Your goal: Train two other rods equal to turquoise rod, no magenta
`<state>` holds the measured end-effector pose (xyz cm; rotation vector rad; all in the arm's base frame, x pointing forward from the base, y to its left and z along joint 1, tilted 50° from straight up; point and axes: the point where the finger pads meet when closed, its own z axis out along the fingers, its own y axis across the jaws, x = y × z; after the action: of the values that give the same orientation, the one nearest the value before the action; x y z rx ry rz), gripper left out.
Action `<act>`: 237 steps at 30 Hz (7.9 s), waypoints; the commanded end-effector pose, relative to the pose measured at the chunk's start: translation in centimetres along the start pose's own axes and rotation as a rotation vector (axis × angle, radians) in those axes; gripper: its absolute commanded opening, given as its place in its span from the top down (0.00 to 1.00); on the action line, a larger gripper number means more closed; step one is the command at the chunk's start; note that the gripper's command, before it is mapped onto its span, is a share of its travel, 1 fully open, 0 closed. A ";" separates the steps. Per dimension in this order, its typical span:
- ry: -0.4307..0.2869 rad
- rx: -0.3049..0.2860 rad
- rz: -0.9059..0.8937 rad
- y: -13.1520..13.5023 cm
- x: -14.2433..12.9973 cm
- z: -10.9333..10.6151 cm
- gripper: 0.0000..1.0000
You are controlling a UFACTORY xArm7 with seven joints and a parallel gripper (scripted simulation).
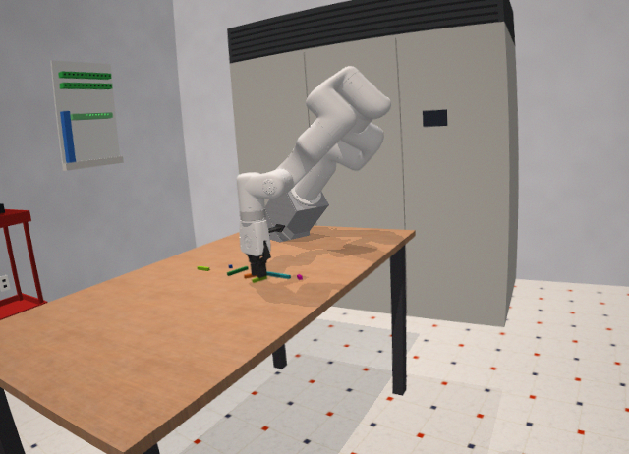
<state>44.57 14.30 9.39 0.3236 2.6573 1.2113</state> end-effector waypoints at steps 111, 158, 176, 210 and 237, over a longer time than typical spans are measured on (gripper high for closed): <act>-0.004 0.000 0.001 0.0 -0.2 1.3 0.96; -0.004 0.000 0.001 0.0 -0.1 -8.7 0.96; -0.023 -0.039 0.389 -3.5 -3.2 -11.2 0.96; -0.003 -0.002 1.260 -19.8 -4.0 -8.8 0.96; -0.003 -0.002 1.260 -19.8 -4.0 -4.9 0.96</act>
<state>44.36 -3.85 -1.28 2.1687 2.3232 1.3749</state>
